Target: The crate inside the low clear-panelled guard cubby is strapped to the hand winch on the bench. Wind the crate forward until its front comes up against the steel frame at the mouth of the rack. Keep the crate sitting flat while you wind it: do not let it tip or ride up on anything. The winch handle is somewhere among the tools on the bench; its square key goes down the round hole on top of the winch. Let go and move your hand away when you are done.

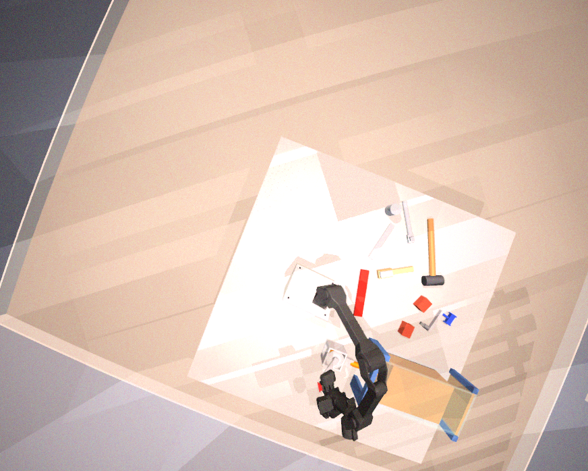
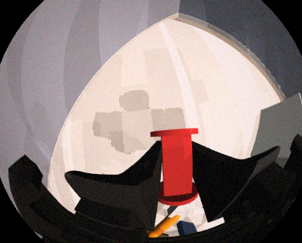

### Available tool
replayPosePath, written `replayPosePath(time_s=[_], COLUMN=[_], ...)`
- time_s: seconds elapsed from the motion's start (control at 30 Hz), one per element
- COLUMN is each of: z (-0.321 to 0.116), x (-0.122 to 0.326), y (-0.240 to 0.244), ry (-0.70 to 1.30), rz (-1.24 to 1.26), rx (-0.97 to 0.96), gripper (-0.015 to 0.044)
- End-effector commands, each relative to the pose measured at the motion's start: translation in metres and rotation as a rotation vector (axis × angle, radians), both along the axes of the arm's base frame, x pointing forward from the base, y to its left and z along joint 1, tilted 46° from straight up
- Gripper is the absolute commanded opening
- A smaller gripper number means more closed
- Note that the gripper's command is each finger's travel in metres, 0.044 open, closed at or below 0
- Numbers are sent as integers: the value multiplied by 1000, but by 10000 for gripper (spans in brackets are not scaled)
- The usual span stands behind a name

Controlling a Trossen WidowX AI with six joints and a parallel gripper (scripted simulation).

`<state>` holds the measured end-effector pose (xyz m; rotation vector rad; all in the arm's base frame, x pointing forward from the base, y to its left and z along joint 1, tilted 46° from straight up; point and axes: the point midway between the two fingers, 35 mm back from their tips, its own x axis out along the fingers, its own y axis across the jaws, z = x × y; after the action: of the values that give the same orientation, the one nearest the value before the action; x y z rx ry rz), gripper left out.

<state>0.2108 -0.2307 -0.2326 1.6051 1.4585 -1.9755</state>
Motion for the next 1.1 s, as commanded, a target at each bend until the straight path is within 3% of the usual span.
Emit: replayPosePath(time_s=[0.0,1.07], z=[-1,7], x=[23,57], y=[6,16], ry=[-48,-50], rz=[-10,-10], rx=[6,8], gripper=[0,0])
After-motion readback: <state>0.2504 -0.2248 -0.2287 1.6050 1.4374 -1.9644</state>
